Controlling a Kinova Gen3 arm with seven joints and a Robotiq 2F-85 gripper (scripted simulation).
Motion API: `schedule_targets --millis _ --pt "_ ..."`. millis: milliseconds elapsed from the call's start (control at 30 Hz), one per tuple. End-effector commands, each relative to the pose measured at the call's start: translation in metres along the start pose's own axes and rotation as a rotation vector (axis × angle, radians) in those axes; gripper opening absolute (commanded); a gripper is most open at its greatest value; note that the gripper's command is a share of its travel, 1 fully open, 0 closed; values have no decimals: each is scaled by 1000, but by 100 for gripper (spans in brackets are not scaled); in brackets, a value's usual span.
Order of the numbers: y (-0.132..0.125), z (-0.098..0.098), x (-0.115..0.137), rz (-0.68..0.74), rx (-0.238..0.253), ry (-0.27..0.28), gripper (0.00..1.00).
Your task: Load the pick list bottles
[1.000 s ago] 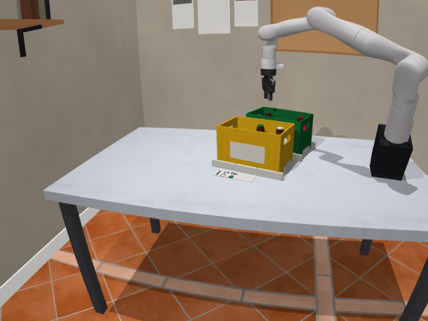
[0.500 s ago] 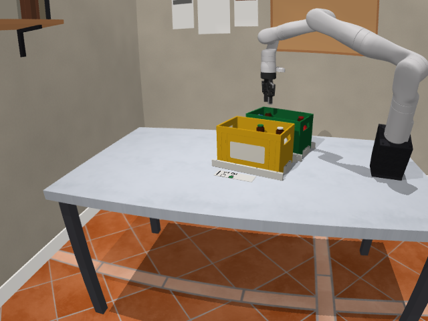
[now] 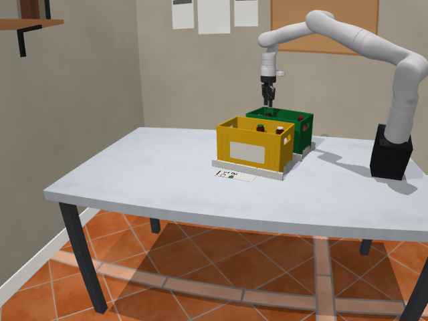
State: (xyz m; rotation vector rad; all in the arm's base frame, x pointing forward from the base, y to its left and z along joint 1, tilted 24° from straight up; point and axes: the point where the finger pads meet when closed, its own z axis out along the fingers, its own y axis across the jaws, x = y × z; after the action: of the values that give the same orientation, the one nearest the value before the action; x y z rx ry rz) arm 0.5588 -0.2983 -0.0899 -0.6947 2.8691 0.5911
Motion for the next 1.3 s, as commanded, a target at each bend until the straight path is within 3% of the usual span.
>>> schedule_targets --millis 0,1267 --pt "-1 1 0 0 3 -1 67" --pt "-1 47 0 0 3 -1 67"
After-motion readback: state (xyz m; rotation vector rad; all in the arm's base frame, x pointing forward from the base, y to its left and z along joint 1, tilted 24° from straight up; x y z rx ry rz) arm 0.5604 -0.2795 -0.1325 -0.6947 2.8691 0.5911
